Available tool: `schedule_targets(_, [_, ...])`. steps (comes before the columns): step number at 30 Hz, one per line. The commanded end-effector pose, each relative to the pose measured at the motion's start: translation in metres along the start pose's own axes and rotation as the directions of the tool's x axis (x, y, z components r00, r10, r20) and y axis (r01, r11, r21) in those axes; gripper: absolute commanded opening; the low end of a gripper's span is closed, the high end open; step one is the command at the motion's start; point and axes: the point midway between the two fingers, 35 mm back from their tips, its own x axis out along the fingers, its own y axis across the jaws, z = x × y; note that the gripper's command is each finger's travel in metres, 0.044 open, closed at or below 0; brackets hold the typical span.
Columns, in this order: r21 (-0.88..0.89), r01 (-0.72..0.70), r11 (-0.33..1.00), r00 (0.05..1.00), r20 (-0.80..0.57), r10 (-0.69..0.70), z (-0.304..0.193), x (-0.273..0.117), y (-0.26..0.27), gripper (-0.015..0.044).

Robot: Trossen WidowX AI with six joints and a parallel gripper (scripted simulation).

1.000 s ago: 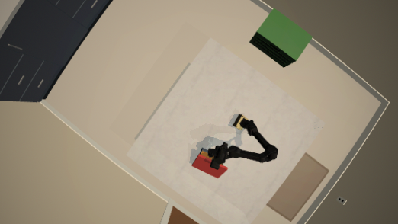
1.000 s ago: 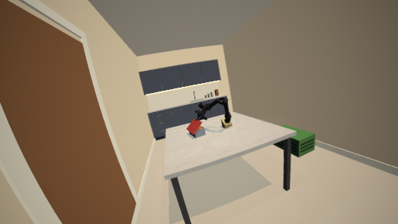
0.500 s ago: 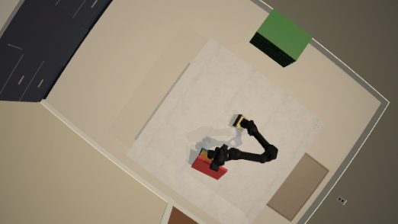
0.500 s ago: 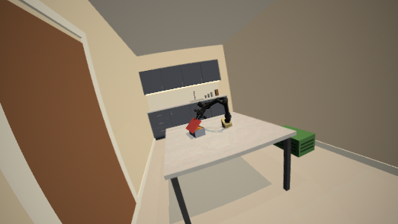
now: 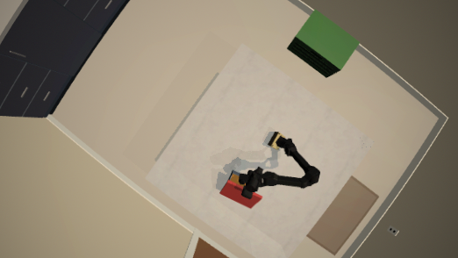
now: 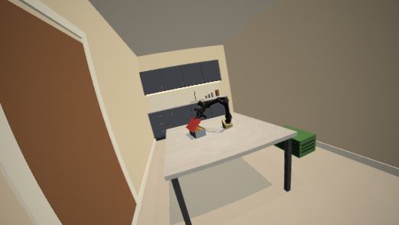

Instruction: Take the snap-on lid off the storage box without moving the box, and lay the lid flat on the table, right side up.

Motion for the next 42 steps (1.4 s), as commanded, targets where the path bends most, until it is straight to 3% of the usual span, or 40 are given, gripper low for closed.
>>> schedule_targets(1, [-0.018,-0.013,1.0,1.0,-0.002,0.013,-0.001,-0.007,0.011,0.0])
schedule_targets(22, [-0.018,-0.013,1.0,1.0,-0.002,0.013,-0.002,-0.019,0.024,0.0])
schedule_targets(42, [-0.015,-0.012,1.0,1.0,-0.003,0.012,-0.043,-0.02,0.015,0.0])
